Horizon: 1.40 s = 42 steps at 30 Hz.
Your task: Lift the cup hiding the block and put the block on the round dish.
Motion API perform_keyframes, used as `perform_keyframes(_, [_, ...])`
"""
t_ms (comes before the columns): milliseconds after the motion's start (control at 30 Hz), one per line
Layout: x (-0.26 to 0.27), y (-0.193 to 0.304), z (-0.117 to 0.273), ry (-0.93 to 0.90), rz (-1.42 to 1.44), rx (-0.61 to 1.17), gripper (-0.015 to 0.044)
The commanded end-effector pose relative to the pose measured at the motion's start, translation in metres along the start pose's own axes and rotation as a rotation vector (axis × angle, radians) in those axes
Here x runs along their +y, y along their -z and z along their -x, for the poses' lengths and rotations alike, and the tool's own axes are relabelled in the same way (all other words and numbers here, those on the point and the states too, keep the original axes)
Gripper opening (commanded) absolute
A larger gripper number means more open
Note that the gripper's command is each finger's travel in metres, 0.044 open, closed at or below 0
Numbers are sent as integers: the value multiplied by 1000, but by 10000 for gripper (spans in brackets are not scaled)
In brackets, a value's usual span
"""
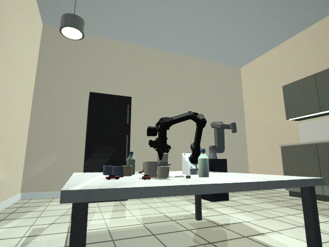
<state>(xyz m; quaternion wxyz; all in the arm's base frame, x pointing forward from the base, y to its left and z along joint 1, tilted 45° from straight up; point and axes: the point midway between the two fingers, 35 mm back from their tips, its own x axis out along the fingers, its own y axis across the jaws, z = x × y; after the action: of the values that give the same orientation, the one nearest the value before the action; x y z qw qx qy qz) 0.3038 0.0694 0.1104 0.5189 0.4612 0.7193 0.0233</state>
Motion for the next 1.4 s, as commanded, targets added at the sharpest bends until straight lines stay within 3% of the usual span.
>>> perform_keyframes(0, [6, -1, 9, -20, 13, -6, 0])
perform_keyframes(1367, [2, 4, 61, -23, 13, 0, 0])
